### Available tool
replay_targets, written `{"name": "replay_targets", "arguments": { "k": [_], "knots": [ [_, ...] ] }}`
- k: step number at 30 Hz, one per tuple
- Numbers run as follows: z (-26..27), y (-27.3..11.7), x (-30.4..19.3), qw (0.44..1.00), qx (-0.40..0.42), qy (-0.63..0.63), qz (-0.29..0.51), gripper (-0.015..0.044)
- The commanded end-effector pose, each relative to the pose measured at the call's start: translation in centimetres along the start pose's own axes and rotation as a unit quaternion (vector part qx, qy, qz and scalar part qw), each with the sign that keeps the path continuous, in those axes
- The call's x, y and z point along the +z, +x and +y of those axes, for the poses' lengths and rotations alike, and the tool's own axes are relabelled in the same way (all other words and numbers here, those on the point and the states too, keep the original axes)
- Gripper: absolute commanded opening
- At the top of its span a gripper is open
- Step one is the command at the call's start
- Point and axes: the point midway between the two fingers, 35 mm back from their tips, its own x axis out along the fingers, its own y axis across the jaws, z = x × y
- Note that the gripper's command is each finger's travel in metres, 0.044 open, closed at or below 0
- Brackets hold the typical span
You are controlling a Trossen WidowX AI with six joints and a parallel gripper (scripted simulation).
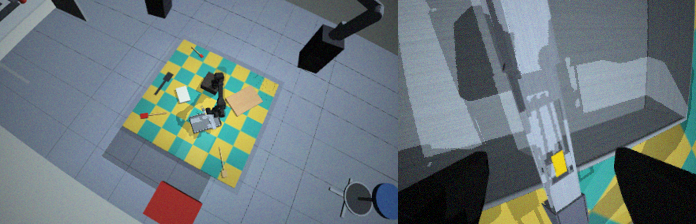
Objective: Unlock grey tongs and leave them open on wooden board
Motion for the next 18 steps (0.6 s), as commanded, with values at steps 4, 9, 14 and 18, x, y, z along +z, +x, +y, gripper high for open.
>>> {"name": "replay_targets", "arguments": {
  "k": [4, 9, 14, 18],
  "knots": [
    [-0.1, 1.0, 0.1, 1.000, -0.002, -0.002, 0.001, 0.0260],
    [-0.1, 1.8, 0.2, 1.000, -0.002, -0.002, 0.001, 0.0260],
    [-0.1, 2.6, 0.2, 1.000, -0.003, -0.002, 0.001, 0.0260],
    [-0.1, 3.3, 0.2, 1.000, -0.003, -0.002, 0.001, 0.0260]
  ]
}}
